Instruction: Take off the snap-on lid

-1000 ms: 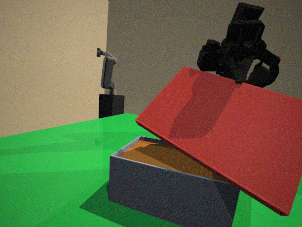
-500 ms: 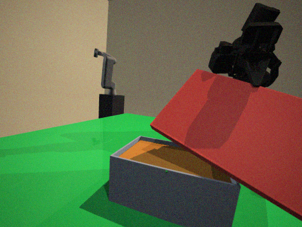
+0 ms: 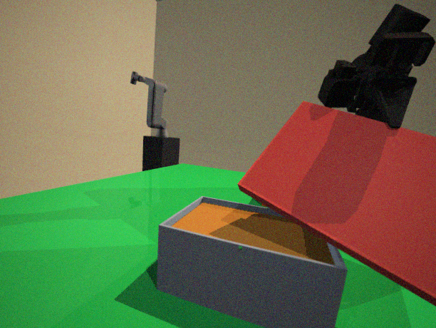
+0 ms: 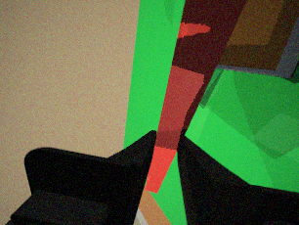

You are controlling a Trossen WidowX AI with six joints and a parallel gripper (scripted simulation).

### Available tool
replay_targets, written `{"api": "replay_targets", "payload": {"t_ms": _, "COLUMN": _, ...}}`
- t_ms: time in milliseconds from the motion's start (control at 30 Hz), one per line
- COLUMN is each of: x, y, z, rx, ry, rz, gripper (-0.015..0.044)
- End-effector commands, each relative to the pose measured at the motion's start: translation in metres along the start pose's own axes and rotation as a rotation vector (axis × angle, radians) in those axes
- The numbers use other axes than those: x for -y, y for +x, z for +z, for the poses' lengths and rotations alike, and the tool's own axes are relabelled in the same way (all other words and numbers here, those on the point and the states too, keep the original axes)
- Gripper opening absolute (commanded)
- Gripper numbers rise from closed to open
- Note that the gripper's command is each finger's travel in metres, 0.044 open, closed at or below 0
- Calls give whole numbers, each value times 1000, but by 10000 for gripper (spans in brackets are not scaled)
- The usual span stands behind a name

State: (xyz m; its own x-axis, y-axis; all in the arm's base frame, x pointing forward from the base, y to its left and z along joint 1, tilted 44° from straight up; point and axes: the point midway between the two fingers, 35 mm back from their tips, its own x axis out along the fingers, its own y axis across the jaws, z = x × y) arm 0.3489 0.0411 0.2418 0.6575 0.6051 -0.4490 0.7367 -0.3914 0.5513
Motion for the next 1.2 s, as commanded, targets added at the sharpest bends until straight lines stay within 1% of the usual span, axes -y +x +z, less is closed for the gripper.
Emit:
{"api": "replay_targets", "payload": {"t_ms": 0, "x": -5, "y": -4, "z": -11, "rx": 3, "ry": -10, "rz": 20, "gripper": 0}}
{"api": "replay_targets", "payload": {"t_ms": 1167, "x": -3, "y": -6, "z": -82, "rx": 0, "ry": -9, "rz": 22, "gripper": 0}}
